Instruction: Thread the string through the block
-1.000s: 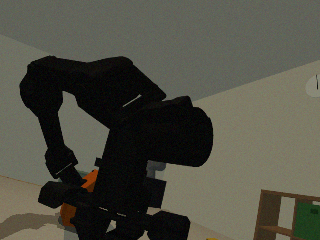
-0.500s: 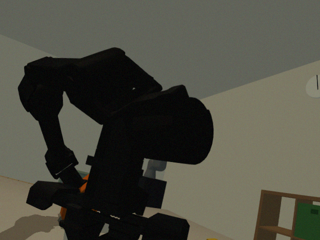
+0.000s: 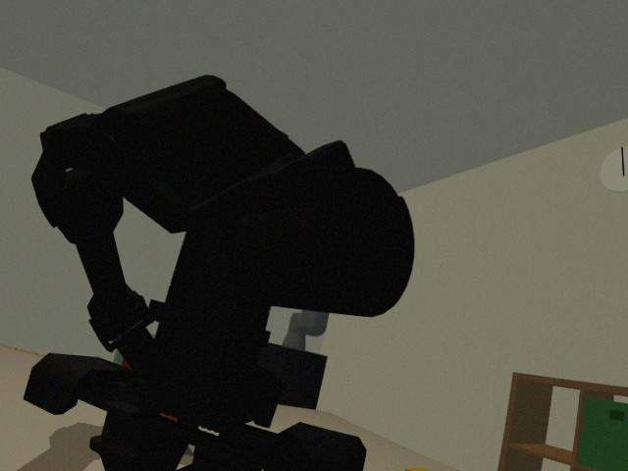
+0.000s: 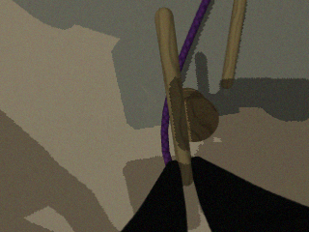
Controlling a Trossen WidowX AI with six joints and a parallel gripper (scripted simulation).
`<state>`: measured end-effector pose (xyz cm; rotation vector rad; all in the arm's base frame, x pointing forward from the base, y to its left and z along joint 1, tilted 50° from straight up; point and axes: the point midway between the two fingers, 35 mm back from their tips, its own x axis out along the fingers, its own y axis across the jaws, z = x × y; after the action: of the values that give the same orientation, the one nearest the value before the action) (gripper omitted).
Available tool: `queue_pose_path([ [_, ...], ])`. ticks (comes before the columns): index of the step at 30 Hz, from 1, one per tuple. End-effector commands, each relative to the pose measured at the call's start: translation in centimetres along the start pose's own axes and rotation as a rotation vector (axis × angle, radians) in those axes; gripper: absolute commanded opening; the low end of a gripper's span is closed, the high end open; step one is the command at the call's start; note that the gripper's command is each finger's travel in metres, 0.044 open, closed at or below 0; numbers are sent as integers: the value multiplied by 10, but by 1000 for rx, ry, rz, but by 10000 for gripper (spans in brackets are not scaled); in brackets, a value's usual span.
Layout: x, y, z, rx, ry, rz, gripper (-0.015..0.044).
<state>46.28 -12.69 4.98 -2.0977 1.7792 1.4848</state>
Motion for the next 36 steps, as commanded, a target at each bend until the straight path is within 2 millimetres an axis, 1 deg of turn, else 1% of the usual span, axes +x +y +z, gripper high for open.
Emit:
queue_pose_path([
  [1,0,1,-5,-3,5,3,0],
  [8,1,2,-6,-4,8,3,0],
  [36,23,21,3,-4,6,4,0],
])
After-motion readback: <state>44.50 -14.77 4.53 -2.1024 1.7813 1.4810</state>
